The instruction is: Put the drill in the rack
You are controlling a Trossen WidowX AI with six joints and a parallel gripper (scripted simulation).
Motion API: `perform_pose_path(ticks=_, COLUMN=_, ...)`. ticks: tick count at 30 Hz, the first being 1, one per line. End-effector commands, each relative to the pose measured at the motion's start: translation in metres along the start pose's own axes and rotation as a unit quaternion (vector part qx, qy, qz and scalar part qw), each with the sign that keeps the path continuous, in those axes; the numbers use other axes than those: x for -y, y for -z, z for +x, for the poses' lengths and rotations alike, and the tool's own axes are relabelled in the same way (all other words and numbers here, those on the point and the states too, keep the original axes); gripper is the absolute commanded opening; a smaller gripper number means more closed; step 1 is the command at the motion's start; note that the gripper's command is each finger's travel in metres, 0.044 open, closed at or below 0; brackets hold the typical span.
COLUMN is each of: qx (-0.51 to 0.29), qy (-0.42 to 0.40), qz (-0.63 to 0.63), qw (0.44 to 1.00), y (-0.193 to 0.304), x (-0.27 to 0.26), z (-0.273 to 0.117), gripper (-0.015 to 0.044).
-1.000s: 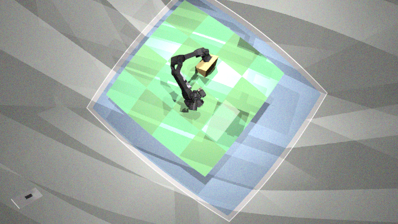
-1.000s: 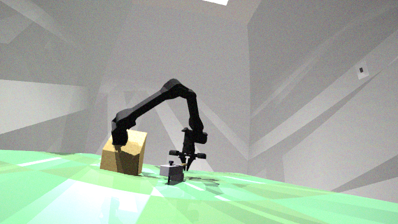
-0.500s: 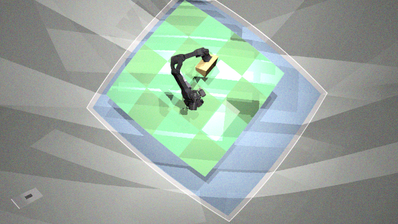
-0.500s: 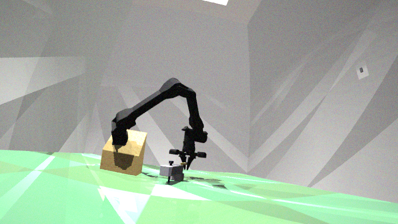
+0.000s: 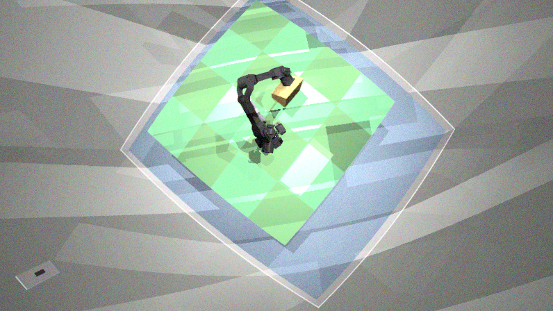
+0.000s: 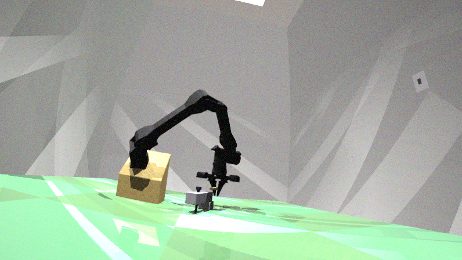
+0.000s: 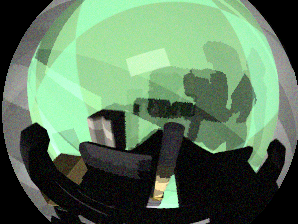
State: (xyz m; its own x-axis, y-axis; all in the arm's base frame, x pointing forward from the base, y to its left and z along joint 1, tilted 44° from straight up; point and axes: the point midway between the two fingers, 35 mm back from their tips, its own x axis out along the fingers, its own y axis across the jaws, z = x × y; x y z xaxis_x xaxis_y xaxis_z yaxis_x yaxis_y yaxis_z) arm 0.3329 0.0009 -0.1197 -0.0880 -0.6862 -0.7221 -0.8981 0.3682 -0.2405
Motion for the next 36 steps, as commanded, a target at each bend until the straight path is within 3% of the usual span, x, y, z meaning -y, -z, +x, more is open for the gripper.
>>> perform_pose_path(ticks=1, qx=0.002, qy=0.000, qz=0.000, qw=1.000, y=-0.001, x=-0.001, z=-0.003, gripper=0.0000)
perform_pose_path(ticks=36, qx=0.003, qy=0.000, qz=0.000, qw=1.000, y=-0.003, x=-0.001, z=-0.014, gripper=0.0000)
